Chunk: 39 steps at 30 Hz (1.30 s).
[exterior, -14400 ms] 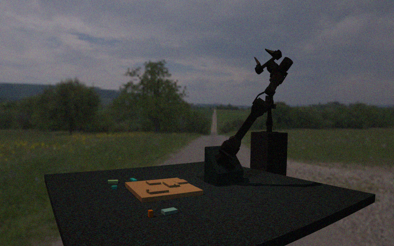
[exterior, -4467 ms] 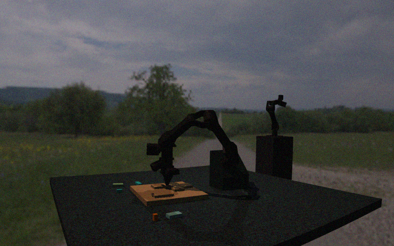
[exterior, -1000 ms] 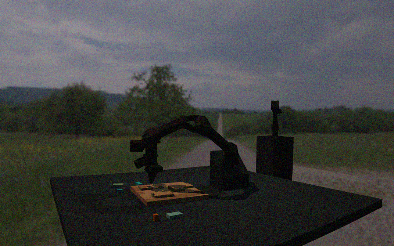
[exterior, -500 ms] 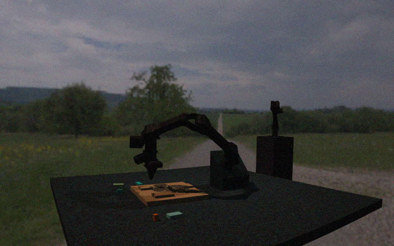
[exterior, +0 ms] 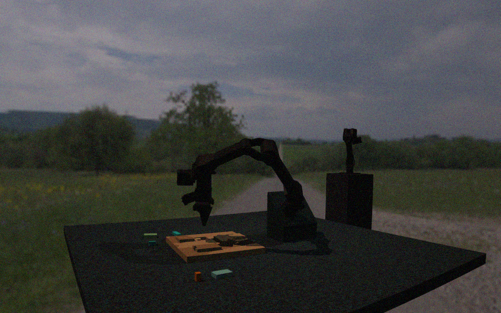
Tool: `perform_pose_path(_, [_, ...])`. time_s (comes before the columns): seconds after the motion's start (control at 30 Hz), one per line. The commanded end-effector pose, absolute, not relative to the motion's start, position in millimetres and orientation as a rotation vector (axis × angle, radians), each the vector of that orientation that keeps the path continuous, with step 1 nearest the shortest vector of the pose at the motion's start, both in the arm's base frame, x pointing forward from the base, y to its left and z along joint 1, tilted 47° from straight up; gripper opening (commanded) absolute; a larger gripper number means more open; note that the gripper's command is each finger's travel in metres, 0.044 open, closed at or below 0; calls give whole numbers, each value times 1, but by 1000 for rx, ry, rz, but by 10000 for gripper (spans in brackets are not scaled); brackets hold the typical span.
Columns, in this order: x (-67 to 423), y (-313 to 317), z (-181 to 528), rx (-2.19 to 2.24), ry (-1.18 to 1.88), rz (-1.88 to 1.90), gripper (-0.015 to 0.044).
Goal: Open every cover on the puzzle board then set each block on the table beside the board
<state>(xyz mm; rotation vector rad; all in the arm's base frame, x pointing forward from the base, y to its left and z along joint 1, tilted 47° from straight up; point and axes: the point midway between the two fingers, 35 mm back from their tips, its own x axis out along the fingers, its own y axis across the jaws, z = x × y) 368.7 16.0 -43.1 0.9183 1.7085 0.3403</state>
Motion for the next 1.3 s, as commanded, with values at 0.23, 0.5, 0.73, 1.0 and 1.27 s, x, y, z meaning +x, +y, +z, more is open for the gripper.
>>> perform_pose_path(0.23, [321,24,-19,1230,1814,-44,0])
perform_pose_path(0.5, [279,33,-7,1449,1859,-361,0])
perform_pose_path(0.73, [243,42,1,1648,1863,-652,0])
perform_pose_path(1.0, [236,43,2,1686,1860,-712,0])
perform_pose_path(1.27, [236,43,2,1686,1860,-712,0])
